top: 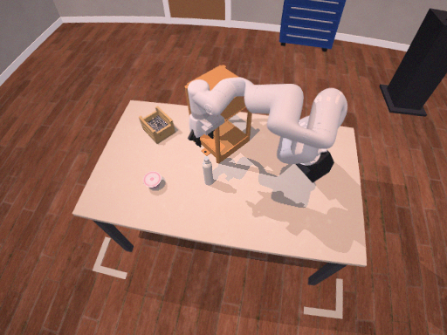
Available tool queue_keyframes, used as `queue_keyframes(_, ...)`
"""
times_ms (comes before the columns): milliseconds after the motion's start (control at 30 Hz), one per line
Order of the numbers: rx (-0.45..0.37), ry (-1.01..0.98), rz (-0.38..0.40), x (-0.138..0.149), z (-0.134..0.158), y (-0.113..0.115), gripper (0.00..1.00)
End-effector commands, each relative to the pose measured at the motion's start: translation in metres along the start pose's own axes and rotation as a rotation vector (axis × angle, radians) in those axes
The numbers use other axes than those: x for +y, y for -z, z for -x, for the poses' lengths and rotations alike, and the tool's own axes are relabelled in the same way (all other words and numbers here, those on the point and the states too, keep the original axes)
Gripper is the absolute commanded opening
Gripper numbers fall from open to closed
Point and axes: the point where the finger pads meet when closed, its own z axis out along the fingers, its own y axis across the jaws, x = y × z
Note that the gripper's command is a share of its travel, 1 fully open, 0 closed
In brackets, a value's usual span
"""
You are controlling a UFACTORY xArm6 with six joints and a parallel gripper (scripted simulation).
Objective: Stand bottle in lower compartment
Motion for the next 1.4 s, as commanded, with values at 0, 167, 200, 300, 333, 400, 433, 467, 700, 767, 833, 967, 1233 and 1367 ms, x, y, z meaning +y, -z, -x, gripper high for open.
queue_keyframes(0,-0.002,0.0,0.001,0.001,0.0,0.001,0.67)
queue_keyframes(167,0.001,-0.003,-0.002,0.001,0.0,0.001,0.67)
queue_keyframes(200,0.001,-0.004,-0.003,0.001,0.0,0.001,0.67)
queue_keyframes(300,0.005,-0.008,-0.007,0.001,0.0,0.0,0.67)
queue_keyframes(333,0.006,-0.01,-0.008,0.001,0.0,0.0,0.67)
queue_keyframes(400,0.009,-0.014,-0.011,0.001,-0.001,0.0,0.67)
queue_keyframes(433,0.011,-0.016,-0.013,0.001,-0.001,-0.001,0.67)
queue_keyframes(467,0.013,-0.019,-0.016,0.001,-0.001,-0.001,0.67)
queue_keyframes(700,0.024,-0.033,-0.029,0.001,-0.003,-0.002,0.67)
queue_keyframes(767,0.03,-0.041,-0.036,0.001,-0.003,-0.003,0.67)
queue_keyframes(833,0.036,-0.049,-0.043,0.001,-0.004,-0.004,0.67)
queue_keyframes(967,0.049,-0.068,-0.061,0.001,-0.006,-0.006,0.67)
queue_keyframes(1233,0.073,-0.103,-0.096,0.0,-0.009,-0.009,0.67)
queue_keyframes(1367,0.089,-0.131,-0.124,0.0,-0.011,-0.011,0.67)
